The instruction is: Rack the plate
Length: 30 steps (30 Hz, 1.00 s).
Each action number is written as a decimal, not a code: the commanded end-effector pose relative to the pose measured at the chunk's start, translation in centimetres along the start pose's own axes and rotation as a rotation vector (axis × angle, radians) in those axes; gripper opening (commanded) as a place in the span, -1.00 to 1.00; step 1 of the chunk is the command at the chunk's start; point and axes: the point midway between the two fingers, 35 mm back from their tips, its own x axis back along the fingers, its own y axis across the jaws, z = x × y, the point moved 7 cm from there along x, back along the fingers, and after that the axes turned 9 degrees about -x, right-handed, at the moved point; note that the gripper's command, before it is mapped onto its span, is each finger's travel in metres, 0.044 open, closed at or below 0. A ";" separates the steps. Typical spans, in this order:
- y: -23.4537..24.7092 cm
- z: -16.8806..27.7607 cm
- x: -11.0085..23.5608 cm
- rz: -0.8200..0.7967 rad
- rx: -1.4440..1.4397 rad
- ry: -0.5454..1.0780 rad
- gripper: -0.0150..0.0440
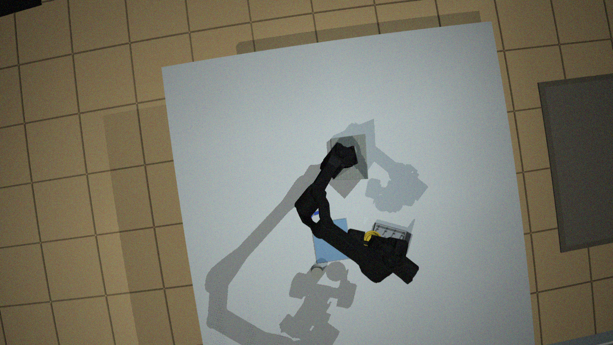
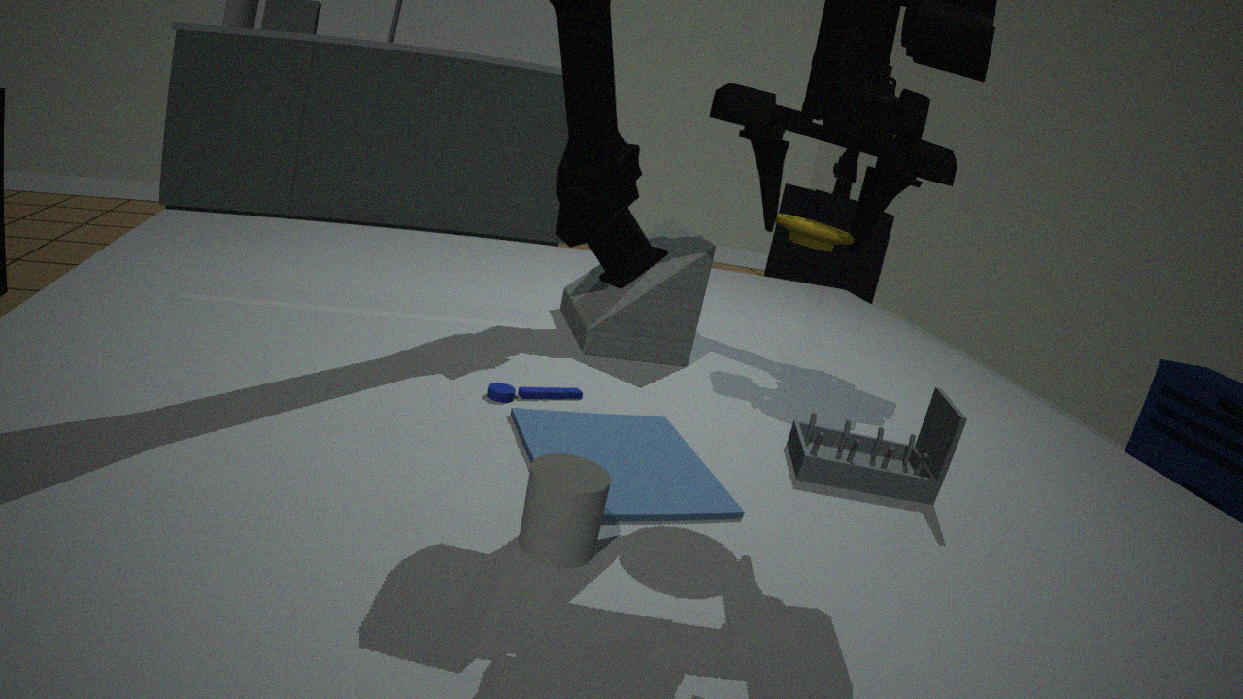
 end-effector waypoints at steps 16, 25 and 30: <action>0.6 -0.2 -3.5 -0.106 0.134 0.173 -0.49; 0.4 -0.7 -6.4 -0.242 0.291 0.278 -0.49; 0.2 -0.9 -7.9 -0.332 0.376 0.317 -0.49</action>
